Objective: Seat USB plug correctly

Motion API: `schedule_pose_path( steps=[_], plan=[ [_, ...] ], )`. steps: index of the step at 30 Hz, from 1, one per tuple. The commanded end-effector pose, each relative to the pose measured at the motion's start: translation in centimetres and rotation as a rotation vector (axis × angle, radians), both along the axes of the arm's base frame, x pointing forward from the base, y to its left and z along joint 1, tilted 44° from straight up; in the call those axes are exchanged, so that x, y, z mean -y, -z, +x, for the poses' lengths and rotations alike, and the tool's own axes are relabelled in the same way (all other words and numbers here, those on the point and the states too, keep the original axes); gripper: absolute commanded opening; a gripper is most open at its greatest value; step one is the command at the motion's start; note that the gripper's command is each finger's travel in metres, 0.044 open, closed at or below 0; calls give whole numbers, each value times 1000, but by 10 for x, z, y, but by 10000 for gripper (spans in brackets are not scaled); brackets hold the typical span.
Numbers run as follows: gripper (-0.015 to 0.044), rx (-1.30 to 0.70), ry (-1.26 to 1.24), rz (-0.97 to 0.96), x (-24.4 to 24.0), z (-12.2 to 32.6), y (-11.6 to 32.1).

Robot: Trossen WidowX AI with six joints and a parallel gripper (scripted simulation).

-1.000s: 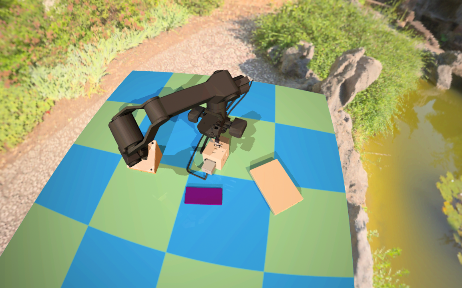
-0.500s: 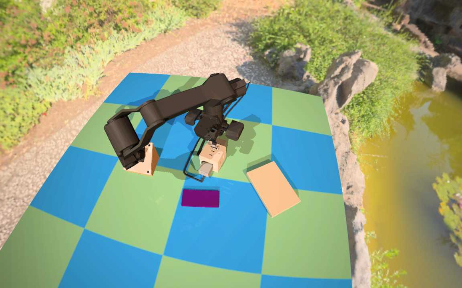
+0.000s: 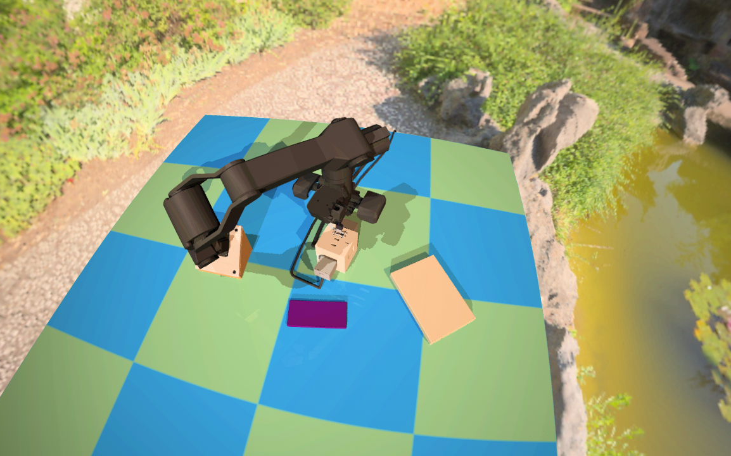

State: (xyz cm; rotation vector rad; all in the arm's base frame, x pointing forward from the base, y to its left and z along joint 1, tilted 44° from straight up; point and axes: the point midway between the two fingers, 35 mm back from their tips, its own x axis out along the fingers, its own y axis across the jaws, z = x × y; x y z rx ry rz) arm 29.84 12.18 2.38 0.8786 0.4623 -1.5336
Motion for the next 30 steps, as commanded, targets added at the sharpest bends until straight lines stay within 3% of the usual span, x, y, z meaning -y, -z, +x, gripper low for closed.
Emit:
schedule_pose_path(
  steps=[1, 30],
  plan=[
    [0, -8, -1, 5, 1, -2, 2],
    [0, -1, -4, 29, 2, -1, 5]
  ],
)
